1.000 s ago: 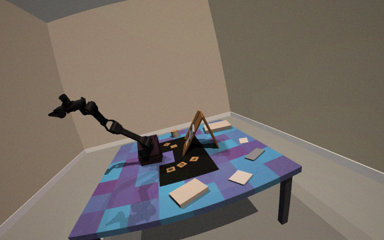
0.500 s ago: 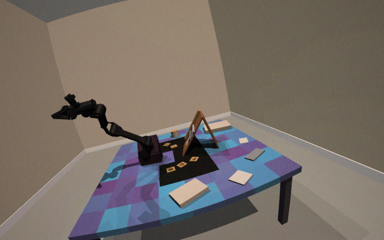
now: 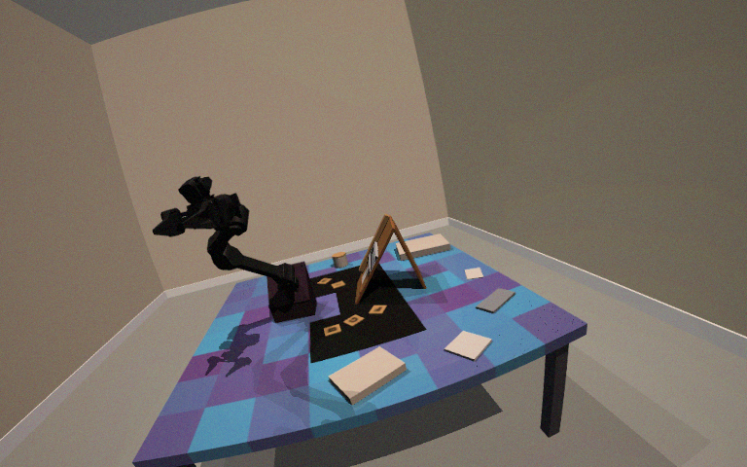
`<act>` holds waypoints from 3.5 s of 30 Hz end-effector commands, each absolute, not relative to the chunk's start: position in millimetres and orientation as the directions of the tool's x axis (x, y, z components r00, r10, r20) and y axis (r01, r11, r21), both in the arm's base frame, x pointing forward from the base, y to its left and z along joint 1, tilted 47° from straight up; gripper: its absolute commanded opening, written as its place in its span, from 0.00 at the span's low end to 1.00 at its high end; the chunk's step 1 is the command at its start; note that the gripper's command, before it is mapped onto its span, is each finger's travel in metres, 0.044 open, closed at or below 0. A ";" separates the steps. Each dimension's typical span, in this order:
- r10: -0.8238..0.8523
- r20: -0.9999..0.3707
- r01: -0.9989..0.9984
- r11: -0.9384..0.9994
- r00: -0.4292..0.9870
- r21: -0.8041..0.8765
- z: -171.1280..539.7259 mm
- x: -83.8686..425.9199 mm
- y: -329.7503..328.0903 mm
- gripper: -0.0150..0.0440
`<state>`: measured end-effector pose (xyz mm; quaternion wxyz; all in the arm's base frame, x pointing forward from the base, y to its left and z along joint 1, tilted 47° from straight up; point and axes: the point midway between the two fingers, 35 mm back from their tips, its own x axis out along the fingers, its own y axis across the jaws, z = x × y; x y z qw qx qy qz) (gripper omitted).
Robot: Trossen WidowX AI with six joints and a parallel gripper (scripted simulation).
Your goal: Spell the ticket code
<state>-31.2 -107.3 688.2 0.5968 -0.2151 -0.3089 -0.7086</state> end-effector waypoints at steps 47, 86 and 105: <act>-0.306 -0.082 0.200 0.780 0.949 -0.594 157.7 345.8 150.0 1.00; -0.233 -0.483 -0.432 0.237 0.844 -0.870 -13.1 229.7 159.1 1.00; -0.248 -0.733 -0.742 -0.462 0.634 -0.486 77.1 233.6 211.0 1.00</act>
